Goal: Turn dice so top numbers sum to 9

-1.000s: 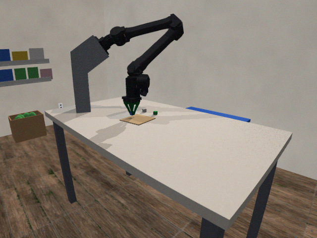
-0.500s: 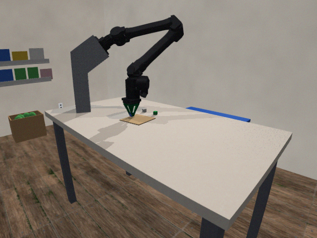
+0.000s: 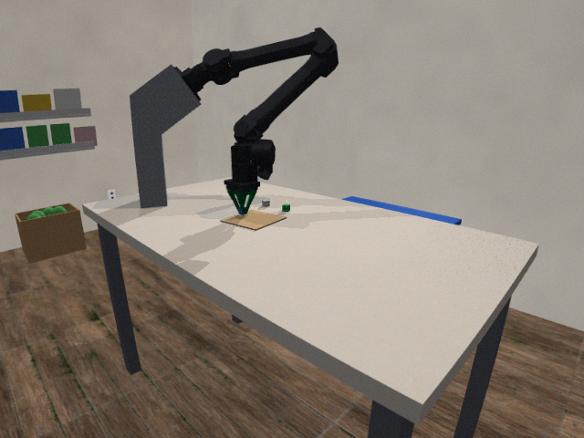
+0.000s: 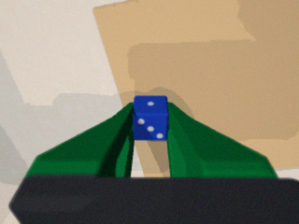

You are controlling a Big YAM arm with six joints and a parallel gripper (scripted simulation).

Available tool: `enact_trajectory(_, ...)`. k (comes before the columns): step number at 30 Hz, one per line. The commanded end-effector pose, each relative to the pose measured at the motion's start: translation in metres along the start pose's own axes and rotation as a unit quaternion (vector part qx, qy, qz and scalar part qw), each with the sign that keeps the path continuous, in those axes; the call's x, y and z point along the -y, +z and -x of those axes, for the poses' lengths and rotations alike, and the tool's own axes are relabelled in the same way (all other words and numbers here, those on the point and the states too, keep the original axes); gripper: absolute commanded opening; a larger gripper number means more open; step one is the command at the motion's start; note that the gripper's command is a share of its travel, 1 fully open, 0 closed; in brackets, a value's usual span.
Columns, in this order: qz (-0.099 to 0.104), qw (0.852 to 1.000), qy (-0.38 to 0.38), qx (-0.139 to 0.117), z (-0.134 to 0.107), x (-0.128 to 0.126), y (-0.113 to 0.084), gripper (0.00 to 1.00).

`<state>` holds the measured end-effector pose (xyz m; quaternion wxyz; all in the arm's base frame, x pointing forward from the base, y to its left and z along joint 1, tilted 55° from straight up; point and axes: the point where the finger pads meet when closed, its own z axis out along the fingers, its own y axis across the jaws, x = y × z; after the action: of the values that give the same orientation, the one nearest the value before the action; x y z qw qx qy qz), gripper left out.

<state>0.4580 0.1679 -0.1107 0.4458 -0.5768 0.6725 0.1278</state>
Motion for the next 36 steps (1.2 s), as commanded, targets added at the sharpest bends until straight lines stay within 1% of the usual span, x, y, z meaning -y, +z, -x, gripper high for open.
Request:
enact_trajectory(1, -0.008, 1.000, 0.004, 0.000, 0.0003, 0.0055, -0.0063, 0.15)
enact_trajectory(15, -0.008, 1.000, 0.004, 0.000, 0.0003, 0.0056, -0.0063, 0.15)
enact_trajectory(21, -0.010, 1.000, 0.002, -0.001, 0.0001, 0.0105, -0.0065, 0.15)
enact_trajectory(36, -0.013, 1.000, -0.001, -0.001, -0.0007, 0.0134, -0.0090, 0.15)
